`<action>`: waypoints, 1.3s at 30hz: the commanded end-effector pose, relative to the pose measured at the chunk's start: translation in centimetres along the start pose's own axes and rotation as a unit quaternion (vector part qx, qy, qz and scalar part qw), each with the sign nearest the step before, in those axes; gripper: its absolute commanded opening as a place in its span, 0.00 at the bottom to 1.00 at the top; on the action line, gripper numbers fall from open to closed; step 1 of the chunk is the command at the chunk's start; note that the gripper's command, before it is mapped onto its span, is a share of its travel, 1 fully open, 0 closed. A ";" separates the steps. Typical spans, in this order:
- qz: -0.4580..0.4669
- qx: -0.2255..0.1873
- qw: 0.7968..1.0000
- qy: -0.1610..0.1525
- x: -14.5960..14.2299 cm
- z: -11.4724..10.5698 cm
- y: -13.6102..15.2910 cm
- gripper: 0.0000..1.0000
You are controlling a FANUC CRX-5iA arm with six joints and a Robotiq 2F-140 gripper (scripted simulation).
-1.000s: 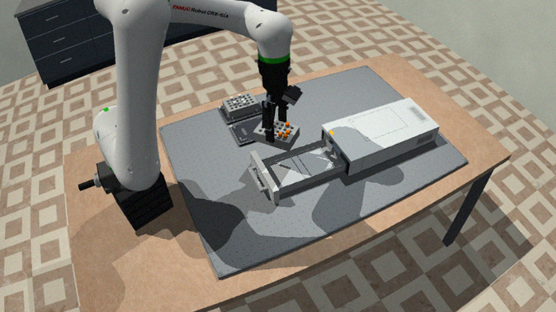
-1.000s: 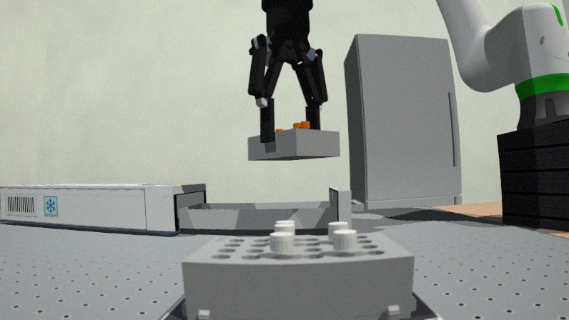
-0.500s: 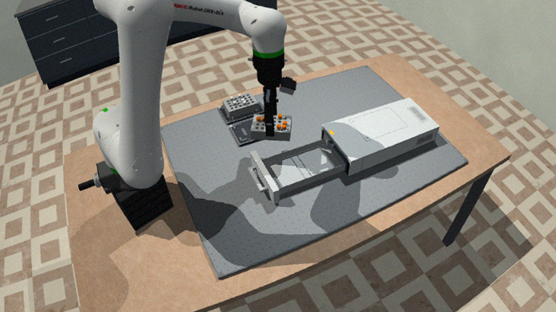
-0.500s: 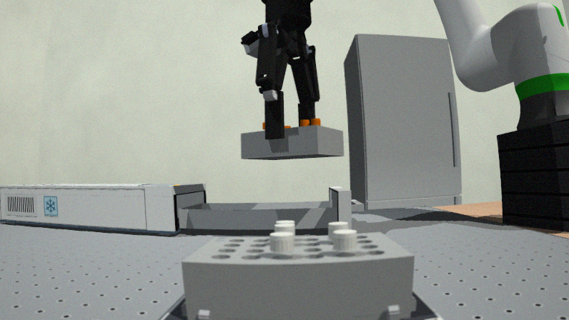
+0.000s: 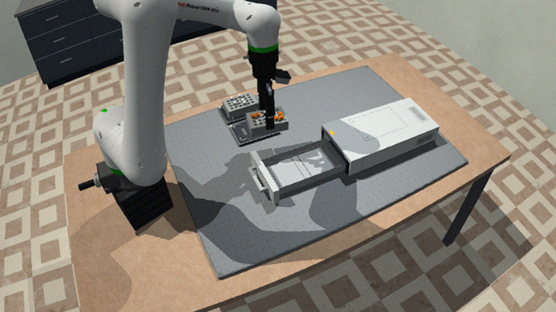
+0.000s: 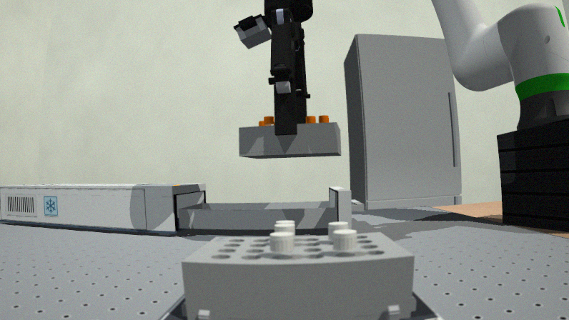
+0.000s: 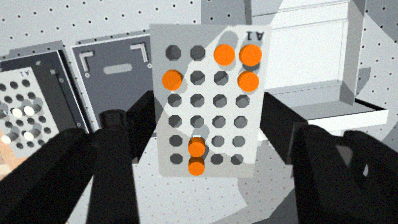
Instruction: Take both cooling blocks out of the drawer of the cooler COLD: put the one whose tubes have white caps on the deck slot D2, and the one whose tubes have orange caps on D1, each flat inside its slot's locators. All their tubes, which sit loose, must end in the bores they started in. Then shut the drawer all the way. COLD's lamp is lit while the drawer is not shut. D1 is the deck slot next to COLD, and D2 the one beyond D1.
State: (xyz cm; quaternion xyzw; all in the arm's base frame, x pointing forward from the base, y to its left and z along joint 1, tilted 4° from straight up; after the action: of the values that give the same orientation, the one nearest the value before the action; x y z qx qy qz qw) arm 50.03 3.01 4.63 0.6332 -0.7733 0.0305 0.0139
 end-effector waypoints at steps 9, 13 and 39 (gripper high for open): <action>-0.076 0.000 0.997 -0.002 -2.9 -0.1 0.5 0.10; -0.076 0.000 0.997 -0.002 -3.9 -0.1 0.8 0.10; -0.076 0.000 0.997 -0.002 -9.7 -0.1 2.0 0.10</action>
State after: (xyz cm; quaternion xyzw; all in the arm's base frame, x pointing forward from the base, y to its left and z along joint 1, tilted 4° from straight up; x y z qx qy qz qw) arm 49.92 12.27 4.05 0.6904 -0.7227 0.0276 0.0157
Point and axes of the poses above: the point where the finger pads meet when closed, its own z axis out along the fingers, its own x axis across the jaws, y = z × x, the point moved 3 cm from there along -z, back along the fingers
